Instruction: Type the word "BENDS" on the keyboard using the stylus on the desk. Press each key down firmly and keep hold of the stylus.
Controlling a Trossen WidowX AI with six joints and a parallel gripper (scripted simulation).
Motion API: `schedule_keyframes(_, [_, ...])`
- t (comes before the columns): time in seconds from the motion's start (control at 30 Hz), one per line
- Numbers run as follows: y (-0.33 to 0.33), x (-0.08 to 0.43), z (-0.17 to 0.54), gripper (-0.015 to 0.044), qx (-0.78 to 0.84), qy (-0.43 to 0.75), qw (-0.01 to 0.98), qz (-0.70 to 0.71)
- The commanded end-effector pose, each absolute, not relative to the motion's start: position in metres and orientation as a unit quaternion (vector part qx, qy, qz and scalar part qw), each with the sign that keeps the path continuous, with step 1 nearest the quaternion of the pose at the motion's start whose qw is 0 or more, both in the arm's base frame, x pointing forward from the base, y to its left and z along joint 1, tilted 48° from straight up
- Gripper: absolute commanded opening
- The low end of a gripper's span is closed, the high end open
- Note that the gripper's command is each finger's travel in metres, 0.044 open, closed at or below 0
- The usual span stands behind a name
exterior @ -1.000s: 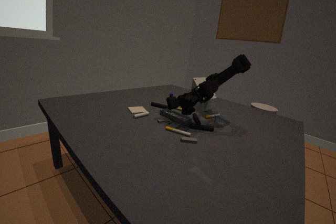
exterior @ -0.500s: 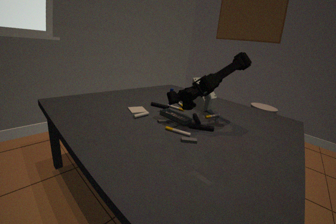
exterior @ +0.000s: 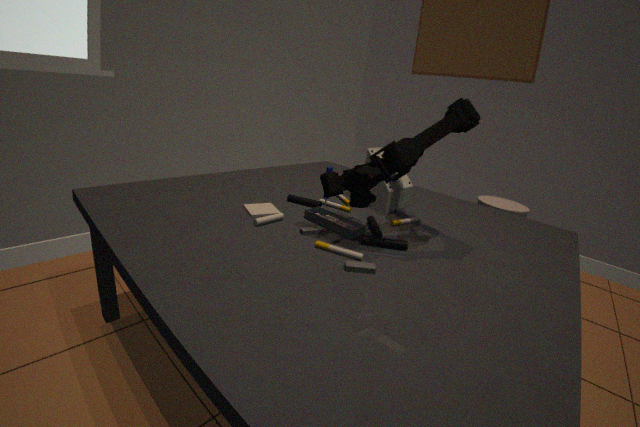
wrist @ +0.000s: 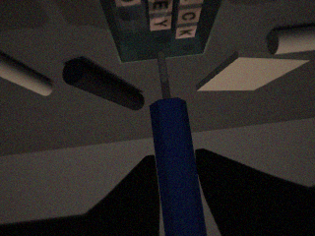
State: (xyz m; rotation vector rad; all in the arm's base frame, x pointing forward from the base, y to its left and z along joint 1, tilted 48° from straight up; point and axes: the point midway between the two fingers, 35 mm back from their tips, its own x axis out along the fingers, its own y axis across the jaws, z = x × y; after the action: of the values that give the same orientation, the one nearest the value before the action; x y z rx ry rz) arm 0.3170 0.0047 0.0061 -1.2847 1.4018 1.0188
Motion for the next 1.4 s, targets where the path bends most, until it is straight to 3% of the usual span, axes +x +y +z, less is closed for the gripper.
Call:
schedule_keyframes(0.0, [0.01,0.309,0.016,0.0,-0.525,0.573,0.474,0.414])
schedule_keyframes(0.6, [0.031,0.304,0.011,0.0,-0.525,0.573,0.474,0.414])
schedule_keyframes(0.7, [0.032,0.305,0.01,0.0079,-0.525,0.572,0.474,0.414])
schedule_keyframes(0.73, [0.033,0.305,0.009,0.0081,-0.525,0.572,0.474,0.414])
schedule_keyframes(1.37, [0.04,0.306,0.003,0.0081,-0.525,0.572,0.474,0.414])
